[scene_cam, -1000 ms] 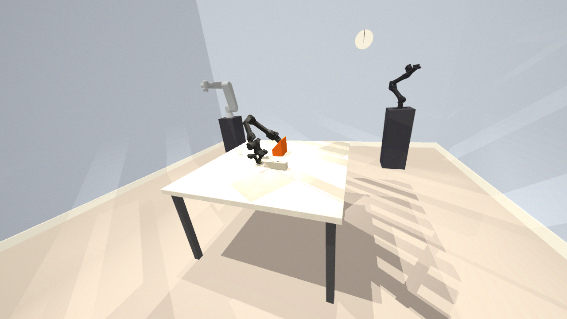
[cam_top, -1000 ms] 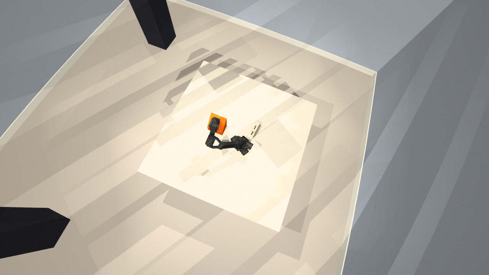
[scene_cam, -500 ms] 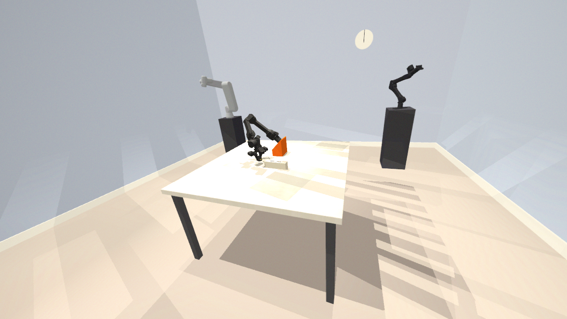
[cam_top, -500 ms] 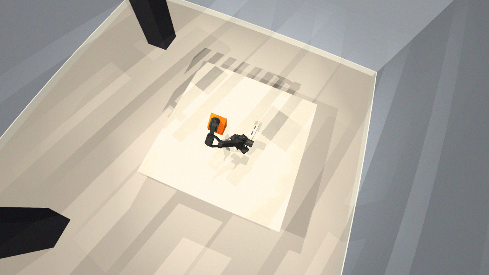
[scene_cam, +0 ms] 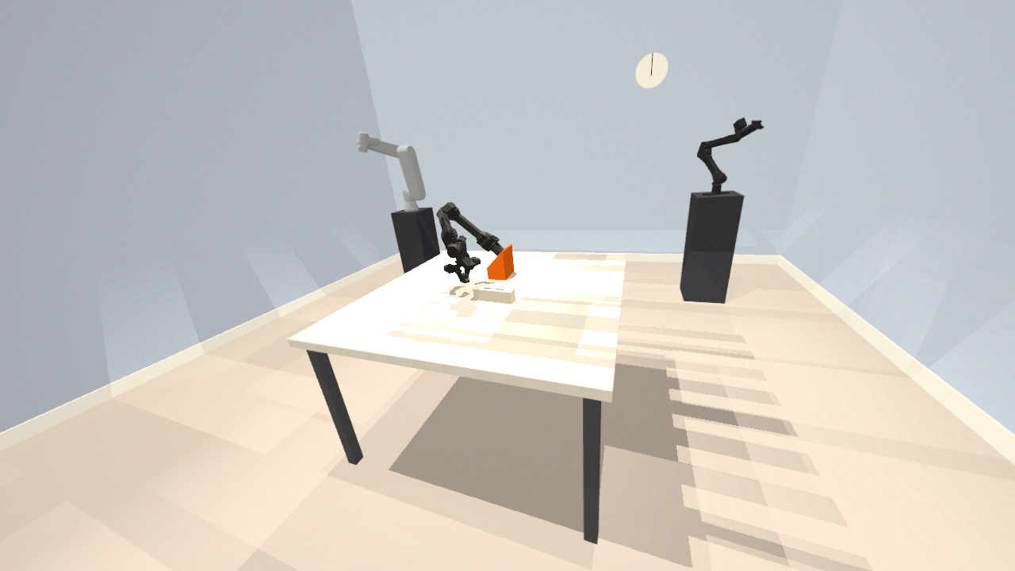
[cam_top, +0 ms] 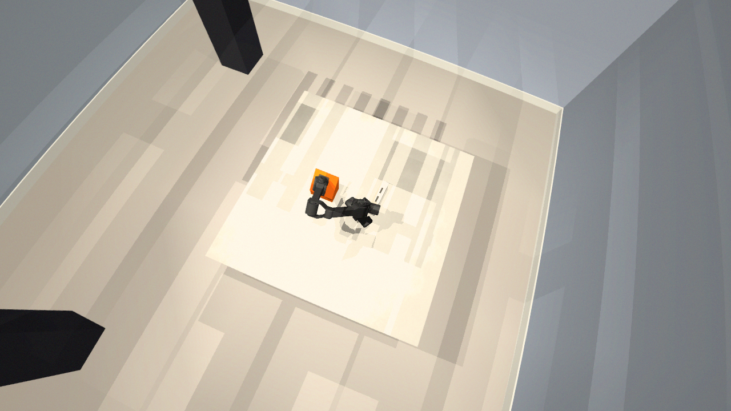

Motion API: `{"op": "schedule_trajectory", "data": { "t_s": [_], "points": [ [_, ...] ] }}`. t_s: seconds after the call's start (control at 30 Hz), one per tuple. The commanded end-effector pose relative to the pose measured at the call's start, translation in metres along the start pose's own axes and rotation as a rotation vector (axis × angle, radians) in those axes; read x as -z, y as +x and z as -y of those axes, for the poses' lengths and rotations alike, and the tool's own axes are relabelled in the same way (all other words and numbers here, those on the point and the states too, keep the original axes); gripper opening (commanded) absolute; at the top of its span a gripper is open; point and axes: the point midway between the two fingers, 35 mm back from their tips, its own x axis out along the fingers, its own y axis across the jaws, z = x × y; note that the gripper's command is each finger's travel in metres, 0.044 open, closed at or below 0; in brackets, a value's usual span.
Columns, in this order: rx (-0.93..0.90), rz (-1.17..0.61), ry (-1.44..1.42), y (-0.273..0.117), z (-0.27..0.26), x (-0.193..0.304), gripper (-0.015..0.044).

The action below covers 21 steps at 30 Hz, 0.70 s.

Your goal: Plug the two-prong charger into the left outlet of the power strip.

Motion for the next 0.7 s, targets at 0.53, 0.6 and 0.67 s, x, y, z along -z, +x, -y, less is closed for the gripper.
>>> {"op": "schedule_trajectory", "data": {
  "t_s": [0.53,0.6,0.67],
  "points": [
    [-0.013,0.035,0.188,0.0,-0.015,-0.042,0.0],
    [-0.015,0.037,0.207,0.001,-0.017,-0.046,0.0],
    [-0.017,0.039,0.226,0.001,-0.019,-0.05,0.0]
  ]
}}
